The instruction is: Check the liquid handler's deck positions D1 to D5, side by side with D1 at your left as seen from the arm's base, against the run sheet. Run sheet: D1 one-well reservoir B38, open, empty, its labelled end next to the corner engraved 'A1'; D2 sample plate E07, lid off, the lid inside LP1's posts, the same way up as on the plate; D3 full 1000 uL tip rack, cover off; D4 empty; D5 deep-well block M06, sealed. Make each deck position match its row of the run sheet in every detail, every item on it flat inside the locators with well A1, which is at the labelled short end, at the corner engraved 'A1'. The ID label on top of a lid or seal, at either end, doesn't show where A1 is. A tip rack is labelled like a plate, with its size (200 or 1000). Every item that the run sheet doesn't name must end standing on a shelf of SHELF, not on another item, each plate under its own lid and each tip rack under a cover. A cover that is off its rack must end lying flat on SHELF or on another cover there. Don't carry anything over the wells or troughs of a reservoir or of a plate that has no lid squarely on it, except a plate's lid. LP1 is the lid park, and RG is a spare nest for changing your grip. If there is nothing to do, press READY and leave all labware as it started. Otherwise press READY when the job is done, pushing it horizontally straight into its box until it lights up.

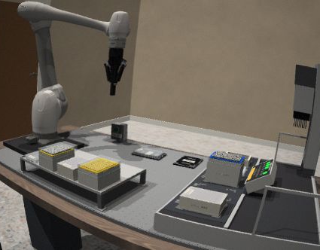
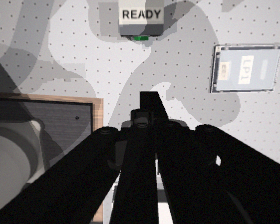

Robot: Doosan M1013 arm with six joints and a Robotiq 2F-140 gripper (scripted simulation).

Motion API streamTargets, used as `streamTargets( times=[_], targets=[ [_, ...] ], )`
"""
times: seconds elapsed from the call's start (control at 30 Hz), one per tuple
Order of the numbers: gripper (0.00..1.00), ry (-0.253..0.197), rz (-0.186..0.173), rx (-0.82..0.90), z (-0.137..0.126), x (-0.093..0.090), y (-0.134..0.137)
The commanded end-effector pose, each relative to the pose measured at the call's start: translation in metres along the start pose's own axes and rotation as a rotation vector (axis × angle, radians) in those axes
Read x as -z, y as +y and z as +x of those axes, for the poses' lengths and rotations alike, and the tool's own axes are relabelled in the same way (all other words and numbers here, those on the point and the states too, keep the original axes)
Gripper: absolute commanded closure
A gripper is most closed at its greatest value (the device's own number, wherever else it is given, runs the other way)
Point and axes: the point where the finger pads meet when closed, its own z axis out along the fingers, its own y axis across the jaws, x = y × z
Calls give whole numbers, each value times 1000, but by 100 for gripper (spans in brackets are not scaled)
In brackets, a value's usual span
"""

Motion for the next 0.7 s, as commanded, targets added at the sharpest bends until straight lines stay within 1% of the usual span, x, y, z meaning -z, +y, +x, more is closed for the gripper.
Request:
streamTargets(
  times=[0.0, 0.27, 0.33, 0.67],
  targets=[
    [90, -3, 7, -3, 0, -2, -4],
    [90, -3, 7, -3, 0, -2, -4],
    [90, -1, 3, -3, 0, -6, -2],
    [90, -2, 4, -3, 0, -24, -2]
  ],
)
